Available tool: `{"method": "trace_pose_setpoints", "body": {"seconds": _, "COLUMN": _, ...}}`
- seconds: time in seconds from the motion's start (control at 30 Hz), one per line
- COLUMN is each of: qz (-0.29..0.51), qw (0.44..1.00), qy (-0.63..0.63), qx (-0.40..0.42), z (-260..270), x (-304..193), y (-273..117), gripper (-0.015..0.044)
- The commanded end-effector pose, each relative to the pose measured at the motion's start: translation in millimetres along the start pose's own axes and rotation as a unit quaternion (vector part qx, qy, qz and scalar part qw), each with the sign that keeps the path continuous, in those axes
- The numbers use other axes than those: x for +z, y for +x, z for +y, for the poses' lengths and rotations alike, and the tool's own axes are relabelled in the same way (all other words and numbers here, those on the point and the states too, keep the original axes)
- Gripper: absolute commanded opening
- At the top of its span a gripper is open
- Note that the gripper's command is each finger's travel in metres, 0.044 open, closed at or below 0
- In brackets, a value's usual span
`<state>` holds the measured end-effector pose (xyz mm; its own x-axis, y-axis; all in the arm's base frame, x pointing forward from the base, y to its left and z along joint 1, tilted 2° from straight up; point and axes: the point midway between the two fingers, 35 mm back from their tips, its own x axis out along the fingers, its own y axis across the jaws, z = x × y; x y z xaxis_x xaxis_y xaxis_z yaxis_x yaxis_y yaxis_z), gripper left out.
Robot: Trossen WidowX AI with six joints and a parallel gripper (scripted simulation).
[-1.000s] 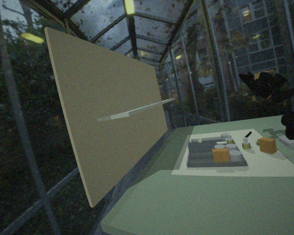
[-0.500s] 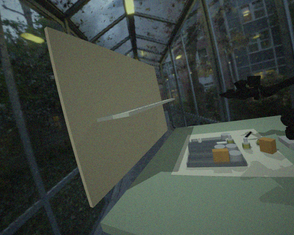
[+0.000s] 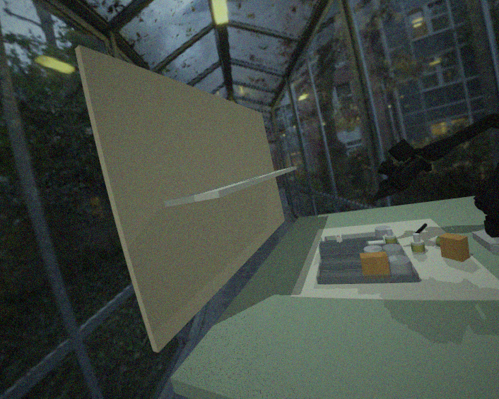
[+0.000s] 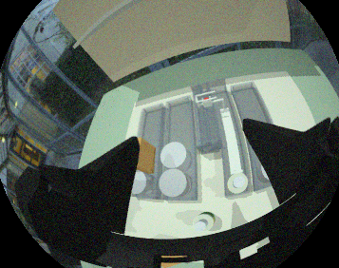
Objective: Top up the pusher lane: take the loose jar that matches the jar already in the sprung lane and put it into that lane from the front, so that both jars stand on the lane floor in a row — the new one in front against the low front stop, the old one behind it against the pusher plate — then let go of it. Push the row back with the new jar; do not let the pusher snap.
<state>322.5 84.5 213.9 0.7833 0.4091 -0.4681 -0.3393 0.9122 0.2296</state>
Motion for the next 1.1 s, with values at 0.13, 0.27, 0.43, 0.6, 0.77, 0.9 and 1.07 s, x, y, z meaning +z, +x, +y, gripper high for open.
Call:
{"method": "trace_pose_setpoints", "body": {"seconds": 0.13, "qz": 0.438, "qw": 0.888, "qy": 0.011, "qx": -0.140, "z": 13, "x": -113, "y": -9, "gripper": 0.0440}}
{"method": "trace_pose_setpoints", "body": {"seconds": 0.27, "qz": 0.474, "qw": 0.867, "qy": 0.004, "qx": -0.152, "z": 13, "x": -121, "y": -20, "gripper": 0.0440}}
{"method": "trace_pose_setpoints", "body": {"seconds": 0.43, "qz": 0.474, "qw": 0.868, "qy": 0.003, "qx": -0.151, "z": 19, "x": -121, "y": -17, "gripper": 0.0440}}
{"method": "trace_pose_setpoints", "body": {"seconds": 0.6, "qz": 0.474, "qw": 0.868, "qy": 0.003, "qx": -0.151, "z": 19, "x": -121, "y": -17, "gripper": 0.0440}}
{"method": "trace_pose_setpoints", "body": {"seconds": 0.77, "qz": 0.474, "qw": 0.868, "qy": 0.003, "qx": -0.151, "z": 17, "x": -120, "y": -16, "gripper": 0.0440}}
{"method": "trace_pose_setpoints", "body": {"seconds": 0.9, "qz": 0.474, "qw": 0.868, "qy": 0.003, "qx": -0.151, "z": 12, "x": -137, "y": -5, "gripper": 0.0440}}
{"method": "trace_pose_setpoints", "body": {"seconds": 1.07, "qz": 0.474, "qw": 0.868, "qy": 0.003, "qx": -0.151, "z": 9, "x": -146, "y": 0, "gripper": 0.0440}}
